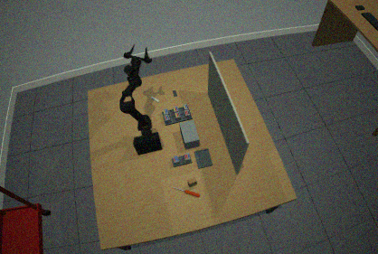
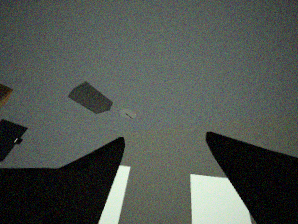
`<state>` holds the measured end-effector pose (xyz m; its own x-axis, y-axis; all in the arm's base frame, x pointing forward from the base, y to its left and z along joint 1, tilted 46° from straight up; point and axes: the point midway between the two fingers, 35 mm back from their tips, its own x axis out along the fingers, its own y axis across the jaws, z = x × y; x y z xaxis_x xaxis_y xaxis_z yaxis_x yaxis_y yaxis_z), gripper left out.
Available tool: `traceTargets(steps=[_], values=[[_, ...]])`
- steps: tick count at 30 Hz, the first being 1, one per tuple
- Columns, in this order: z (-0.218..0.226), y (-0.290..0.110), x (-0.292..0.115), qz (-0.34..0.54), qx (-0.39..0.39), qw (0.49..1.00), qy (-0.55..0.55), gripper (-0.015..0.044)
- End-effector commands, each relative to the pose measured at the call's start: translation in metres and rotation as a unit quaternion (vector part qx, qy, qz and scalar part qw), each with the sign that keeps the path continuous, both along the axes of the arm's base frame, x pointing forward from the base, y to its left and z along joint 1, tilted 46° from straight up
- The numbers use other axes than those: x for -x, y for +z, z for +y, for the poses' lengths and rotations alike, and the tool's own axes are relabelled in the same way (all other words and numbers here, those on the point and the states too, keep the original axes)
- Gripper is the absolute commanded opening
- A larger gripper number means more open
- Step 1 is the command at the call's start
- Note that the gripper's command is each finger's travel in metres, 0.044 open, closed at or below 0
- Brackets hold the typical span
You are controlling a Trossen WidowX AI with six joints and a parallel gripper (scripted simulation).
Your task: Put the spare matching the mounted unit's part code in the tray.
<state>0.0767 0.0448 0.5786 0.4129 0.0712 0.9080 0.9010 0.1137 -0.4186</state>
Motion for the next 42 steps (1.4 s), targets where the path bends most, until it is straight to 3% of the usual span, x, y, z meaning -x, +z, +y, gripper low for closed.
traceTargets(steps=[1,9,26,35,42], values=[[0.0,0.0,0.0,0.0,0.0,1.0,0.0,0.0426],[0.007,0.001,-0.003,0.002,0.01,1.0,0.001,0.044],[0.118,-0.023,-0.088,0.113,0.187,0.975,0.041,0.044],[0.16,-0.079,-0.176,0.266,0.264,0.924,0.076,0.044],[0.159,-0.148,-0.253,0.438,0.267,0.852,0.103,0.044]])
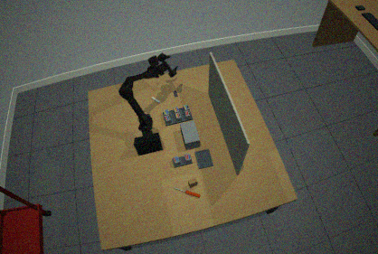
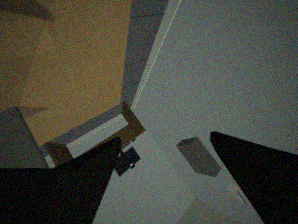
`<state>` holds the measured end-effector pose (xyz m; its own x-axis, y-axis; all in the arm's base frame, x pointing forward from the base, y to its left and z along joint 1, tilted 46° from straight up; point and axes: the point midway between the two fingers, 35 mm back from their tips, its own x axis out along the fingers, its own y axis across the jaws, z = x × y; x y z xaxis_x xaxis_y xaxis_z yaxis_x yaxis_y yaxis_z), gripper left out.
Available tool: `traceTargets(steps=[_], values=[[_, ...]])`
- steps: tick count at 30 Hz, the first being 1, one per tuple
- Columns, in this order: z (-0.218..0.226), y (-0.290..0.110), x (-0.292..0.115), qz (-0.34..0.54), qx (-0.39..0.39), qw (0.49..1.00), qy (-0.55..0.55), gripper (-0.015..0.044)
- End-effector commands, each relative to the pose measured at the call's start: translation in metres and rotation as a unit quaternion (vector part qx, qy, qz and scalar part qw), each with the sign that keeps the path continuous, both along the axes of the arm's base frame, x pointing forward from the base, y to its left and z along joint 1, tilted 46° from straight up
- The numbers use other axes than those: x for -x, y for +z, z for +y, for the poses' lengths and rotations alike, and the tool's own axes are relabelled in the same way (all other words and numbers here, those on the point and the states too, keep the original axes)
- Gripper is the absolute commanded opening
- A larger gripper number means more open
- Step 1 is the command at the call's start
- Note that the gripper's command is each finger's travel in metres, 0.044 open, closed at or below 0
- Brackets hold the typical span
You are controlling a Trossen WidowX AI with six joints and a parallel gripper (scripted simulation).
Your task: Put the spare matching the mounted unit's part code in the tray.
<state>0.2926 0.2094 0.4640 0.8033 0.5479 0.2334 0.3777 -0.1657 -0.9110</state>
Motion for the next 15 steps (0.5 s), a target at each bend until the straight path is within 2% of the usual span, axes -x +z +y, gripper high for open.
traceTargets(steps=[1,8,15], values=[[-0.009,-0.045,-0.047,0.121,0.007,0.992,-0.016,0.044],[-0.047,-0.126,-0.105,0.329,-0.022,0.942,-0.066,0.044],[-0.105,-0.206,-0.134,0.525,-0.099,0.834,-0.137,0.044]])
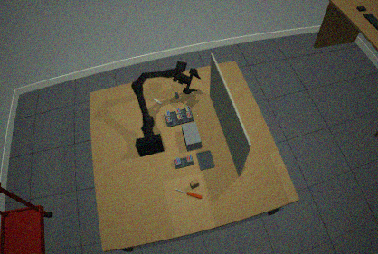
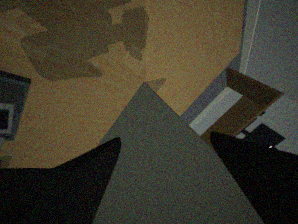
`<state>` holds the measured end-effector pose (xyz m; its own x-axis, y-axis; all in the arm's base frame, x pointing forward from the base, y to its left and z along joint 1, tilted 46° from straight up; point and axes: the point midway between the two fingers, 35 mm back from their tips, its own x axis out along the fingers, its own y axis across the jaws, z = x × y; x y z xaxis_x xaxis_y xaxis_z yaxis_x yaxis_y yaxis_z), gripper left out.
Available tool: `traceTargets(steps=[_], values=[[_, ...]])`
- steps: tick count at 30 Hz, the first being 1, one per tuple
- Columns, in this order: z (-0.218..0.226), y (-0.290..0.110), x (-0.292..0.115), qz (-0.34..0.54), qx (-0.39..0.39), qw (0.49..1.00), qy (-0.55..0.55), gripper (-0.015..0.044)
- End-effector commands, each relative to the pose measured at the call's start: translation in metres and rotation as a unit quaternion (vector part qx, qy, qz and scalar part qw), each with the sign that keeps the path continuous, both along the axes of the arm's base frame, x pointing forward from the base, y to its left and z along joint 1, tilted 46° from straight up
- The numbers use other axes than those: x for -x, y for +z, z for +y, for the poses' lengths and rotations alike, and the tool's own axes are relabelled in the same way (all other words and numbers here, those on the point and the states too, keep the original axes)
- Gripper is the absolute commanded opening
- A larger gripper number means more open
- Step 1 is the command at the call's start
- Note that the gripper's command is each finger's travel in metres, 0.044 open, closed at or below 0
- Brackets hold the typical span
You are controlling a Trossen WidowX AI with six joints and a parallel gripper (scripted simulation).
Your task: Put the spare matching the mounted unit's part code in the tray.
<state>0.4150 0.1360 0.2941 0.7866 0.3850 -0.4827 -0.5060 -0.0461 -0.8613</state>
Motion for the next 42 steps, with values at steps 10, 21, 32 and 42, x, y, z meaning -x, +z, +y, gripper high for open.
traceTargets(steps=[10,21,32,42], values=[[-0.134,-0.138,-0.002,0.417,-0.191,0.849,-0.262,0.044],[-0.258,-0.215,0.053,0.652,-0.434,0.405,-0.471,0.044],[-0.264,-0.217,0.057,0.658,-0.446,0.374,-0.478,0.044],[-0.264,-0.217,0.057,0.658,-0.446,0.374,-0.478,0.044]])
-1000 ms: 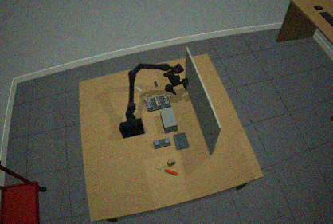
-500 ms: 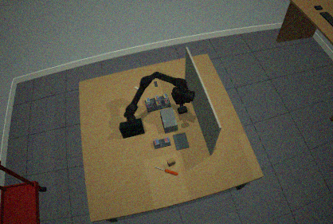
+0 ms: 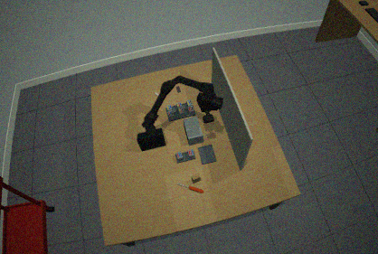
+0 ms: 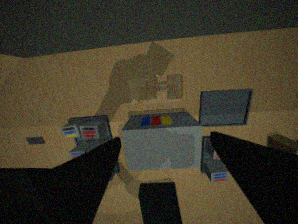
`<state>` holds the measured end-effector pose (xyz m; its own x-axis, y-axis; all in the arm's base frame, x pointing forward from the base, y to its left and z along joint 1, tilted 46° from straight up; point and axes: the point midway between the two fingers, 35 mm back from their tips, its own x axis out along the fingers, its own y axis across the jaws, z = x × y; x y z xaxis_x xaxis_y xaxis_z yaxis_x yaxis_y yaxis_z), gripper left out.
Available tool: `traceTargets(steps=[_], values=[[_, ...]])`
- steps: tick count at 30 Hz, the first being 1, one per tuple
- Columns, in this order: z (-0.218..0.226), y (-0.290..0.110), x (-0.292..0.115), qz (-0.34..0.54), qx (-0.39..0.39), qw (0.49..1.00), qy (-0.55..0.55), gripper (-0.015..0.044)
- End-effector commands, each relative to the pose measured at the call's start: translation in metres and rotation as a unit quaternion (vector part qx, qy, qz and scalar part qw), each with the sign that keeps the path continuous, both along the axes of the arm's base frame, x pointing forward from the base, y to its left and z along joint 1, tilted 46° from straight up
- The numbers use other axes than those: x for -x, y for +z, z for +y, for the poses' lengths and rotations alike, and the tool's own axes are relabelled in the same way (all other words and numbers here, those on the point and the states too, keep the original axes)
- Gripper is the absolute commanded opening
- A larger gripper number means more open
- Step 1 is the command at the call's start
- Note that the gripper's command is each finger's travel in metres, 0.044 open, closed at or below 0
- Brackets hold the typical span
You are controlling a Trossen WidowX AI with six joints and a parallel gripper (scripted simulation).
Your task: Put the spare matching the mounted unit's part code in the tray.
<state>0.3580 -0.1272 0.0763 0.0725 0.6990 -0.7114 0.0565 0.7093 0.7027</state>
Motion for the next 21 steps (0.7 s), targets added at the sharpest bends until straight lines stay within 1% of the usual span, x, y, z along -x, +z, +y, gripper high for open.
traceTargets(steps=[1,4,5,8,12,16,21], values=[[-0.001,0.001,0.0,0.001,-0.002,1.0,-0.004,0.044],[0.001,0.002,0.0,-0.004,-0.001,1.0,0.001,0.044],[0.008,0.007,-0.001,-0.018,0.002,1.0,0.016,0.044],[0.046,0.034,0.002,-0.1,0.018,0.99,0.101,0.044],[0.097,0.067,0.015,-0.21,0.034,0.953,0.216,0.044],[0.148,0.094,0.041,-0.322,0.045,0.886,0.33,0.044],[0.202,0.118,0.087,-0.453,0.048,0.764,0.457,0.044]])
